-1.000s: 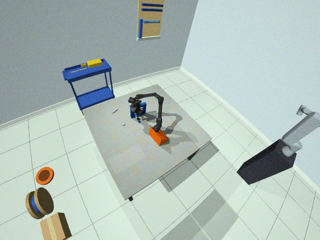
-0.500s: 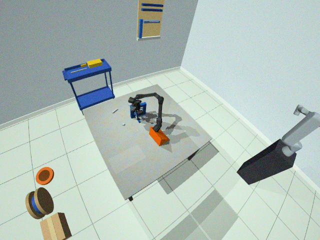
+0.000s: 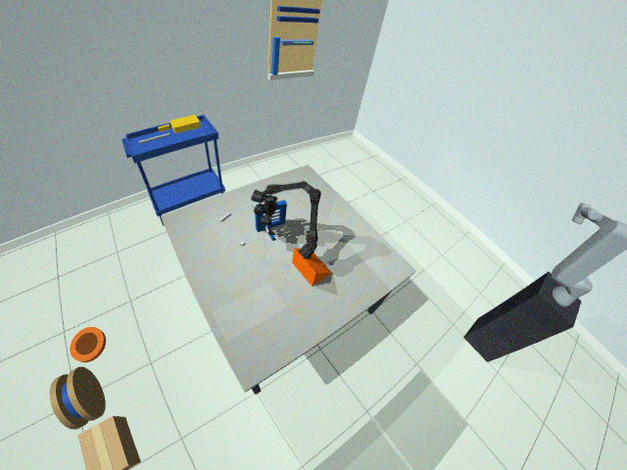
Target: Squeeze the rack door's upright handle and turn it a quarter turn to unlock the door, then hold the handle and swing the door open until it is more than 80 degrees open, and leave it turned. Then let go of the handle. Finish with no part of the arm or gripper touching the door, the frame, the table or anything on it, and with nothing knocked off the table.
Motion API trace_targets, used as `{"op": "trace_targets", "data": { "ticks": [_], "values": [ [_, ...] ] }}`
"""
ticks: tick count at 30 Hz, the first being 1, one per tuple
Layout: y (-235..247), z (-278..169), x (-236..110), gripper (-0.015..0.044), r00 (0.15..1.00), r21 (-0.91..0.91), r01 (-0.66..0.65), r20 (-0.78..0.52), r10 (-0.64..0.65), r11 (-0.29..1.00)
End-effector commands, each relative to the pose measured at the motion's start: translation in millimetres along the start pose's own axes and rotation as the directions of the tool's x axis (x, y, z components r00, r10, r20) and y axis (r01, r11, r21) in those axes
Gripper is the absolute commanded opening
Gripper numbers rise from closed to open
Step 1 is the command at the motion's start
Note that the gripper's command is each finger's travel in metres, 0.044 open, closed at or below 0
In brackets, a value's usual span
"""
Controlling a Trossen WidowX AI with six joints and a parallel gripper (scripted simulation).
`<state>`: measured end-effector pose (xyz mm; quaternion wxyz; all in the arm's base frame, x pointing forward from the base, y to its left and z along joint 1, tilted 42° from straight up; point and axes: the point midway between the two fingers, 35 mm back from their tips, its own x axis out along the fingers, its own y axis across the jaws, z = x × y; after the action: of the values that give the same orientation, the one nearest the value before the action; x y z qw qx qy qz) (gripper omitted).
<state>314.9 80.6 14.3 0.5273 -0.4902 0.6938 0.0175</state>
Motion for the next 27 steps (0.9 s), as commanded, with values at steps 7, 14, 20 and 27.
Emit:
{"op": "trace_targets", "data": {
  "ticks": [7, 14, 20, 27],
  "values": [
    [0.4, 0.3, 0.1, 0.0282, 1.000, 0.469, 0.000, 0.002, -0.002, 0.883],
    [0.3, 0.3, 0.1, 0.0282, 1.000, 0.742, 0.000, 0.002, -0.002, 0.671],
    [0.2, 0.2, 0.0, 0.0282, 1.000, 0.905, 0.000, 0.002, -0.002, 0.424],
    [0.1, 0.1, 0.0, 0.0282, 1.000, 0.996, -0.001, 0.001, -0.003, 0.091]
  ]
}}
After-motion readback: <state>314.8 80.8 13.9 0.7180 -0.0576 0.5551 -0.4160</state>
